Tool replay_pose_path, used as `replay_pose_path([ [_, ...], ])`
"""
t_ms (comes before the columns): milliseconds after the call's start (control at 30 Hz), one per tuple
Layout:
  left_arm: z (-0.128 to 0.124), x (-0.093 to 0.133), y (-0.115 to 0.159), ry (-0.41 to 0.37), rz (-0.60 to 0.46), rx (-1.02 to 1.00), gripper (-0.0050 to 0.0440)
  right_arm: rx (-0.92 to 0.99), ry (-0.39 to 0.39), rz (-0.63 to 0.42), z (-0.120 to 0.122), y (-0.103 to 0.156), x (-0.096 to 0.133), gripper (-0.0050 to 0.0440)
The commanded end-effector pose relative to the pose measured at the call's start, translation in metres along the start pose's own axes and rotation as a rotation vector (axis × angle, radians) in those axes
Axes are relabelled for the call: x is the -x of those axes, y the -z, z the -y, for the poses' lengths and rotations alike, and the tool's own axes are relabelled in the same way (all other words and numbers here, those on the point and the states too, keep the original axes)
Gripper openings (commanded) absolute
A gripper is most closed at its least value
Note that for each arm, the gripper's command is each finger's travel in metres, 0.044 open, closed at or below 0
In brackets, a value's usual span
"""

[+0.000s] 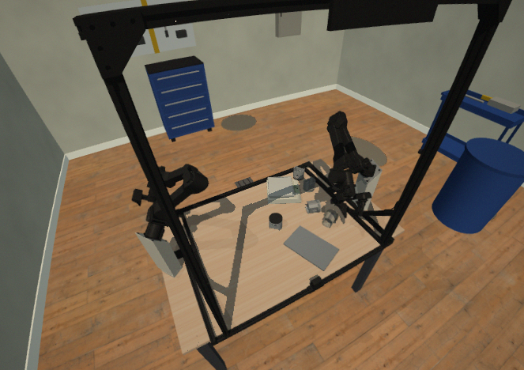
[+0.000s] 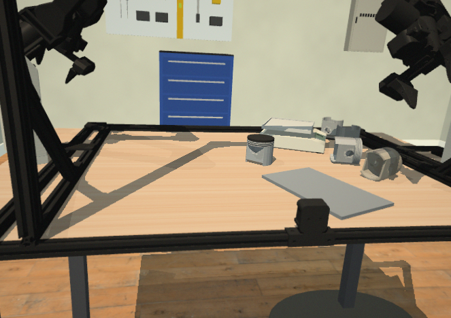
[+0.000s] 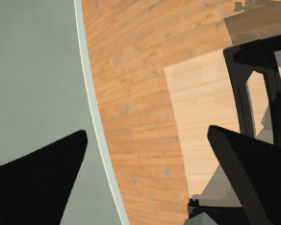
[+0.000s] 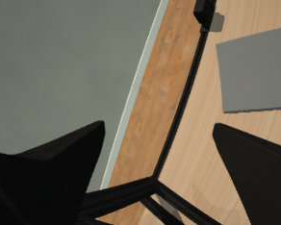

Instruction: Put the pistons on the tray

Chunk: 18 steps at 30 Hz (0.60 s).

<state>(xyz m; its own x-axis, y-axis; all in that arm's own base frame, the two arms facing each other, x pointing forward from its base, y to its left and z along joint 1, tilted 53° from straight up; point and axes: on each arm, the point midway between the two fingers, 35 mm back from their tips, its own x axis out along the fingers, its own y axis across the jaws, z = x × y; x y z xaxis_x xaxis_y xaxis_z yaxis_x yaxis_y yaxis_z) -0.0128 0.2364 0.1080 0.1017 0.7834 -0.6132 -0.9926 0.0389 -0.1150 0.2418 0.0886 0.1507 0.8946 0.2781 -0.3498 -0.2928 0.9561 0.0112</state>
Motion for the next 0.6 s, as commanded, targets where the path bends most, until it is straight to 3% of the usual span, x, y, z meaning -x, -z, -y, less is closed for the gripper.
replay_pose_path([
  [0, 0.012, 0.002, 0.001, 0.072, -0.038, -0.007, 0.0440, -0.018, 0.080, 0.008, 0.016, 0.001, 0.000, 0.0378],
  [300, 0.038, 0.010, 0.002, 0.291, -0.134, -0.004, 0.0440, -0.070, 0.222, 0.009, 0.061, 0.002, 0.004, 0.0378],
  [567, 0.049, 0.016, 0.000, 0.348, -0.153, 0.003, 0.0440, -0.118, 0.352, 0.009, 0.090, 0.004, 0.011, 0.0378],
])
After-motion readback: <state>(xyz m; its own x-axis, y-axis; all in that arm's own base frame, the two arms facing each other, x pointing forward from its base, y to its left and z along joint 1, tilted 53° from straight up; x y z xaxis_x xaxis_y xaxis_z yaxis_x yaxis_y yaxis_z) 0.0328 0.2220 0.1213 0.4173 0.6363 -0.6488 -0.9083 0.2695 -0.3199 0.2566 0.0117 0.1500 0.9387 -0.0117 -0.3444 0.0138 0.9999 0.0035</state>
